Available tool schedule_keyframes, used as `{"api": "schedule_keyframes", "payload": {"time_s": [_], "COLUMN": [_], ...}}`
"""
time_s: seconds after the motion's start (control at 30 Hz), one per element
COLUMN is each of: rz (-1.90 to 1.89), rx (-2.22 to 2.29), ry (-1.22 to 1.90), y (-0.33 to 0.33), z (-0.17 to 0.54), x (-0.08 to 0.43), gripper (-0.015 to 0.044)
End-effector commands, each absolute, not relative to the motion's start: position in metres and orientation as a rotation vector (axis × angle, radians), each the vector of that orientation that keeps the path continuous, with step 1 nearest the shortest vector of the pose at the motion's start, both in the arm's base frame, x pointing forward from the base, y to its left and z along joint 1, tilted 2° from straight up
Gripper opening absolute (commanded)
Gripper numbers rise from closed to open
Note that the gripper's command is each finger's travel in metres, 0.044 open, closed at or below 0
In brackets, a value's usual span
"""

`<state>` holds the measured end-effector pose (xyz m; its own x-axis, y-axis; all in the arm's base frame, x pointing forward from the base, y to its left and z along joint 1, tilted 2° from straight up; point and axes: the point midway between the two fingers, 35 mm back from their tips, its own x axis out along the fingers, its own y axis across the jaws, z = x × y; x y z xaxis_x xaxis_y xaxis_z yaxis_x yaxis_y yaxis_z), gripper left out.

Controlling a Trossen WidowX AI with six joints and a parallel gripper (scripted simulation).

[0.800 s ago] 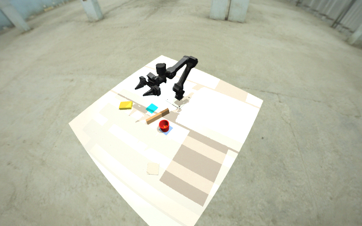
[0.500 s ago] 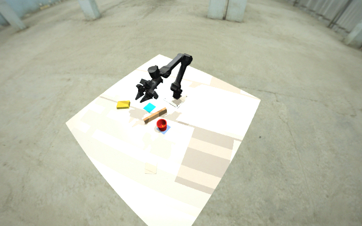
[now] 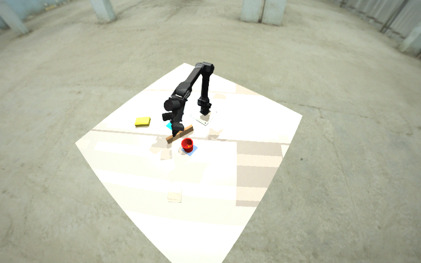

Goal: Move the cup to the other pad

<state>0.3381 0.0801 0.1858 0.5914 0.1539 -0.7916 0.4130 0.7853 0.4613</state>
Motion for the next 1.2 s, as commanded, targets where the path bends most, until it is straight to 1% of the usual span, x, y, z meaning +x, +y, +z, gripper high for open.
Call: {"api": "schedule_keyframes", "payload": {"time_s": [0.0,0.67,1.17], "rz": [-0.729,-0.747,-0.747], "rx": [0.782,0.781,0.781], "ry": [1.435,1.443,1.443], "y": [0.113,0.117,0.118], "z": [0.132,0.131,0.108], "x": [0.290,0.286,0.287], "gripper": [0.0148,0.0148,0.0148]}}
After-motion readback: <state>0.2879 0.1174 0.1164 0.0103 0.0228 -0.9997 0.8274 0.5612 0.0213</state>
